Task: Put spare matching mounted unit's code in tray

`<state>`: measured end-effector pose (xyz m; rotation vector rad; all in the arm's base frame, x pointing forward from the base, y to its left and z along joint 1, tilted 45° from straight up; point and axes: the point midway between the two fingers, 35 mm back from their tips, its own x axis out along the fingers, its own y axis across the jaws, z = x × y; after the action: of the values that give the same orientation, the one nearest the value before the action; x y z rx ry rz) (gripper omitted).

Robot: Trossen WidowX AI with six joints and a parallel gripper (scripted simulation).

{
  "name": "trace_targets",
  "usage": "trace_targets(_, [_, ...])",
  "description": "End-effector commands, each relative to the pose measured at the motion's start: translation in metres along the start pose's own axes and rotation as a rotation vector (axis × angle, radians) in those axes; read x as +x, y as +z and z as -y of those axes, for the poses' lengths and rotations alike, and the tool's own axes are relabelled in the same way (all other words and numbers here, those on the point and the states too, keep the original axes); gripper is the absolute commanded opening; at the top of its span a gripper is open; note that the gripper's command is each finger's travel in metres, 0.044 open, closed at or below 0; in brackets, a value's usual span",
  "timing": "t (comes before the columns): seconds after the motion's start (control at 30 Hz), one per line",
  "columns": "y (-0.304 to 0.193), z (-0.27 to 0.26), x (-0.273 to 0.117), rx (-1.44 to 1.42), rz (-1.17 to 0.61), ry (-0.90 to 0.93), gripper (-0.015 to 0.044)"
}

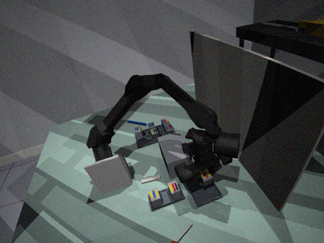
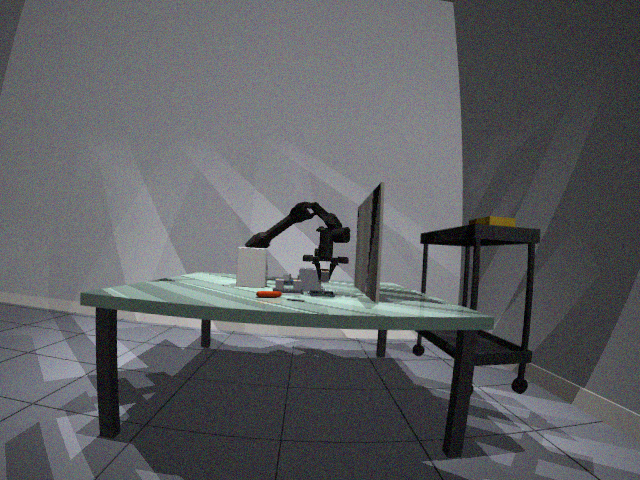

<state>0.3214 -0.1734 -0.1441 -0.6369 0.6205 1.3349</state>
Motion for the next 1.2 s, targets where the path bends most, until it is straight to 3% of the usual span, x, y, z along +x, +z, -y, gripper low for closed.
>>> trace_targets(0.0, [0.001,-0.001,0.005,0.004,0.006,-0.003,0.0000])
trace_targets(1.17, [0.005,-0.005,0.038,0.003,0.012,-0.002,0.0000])
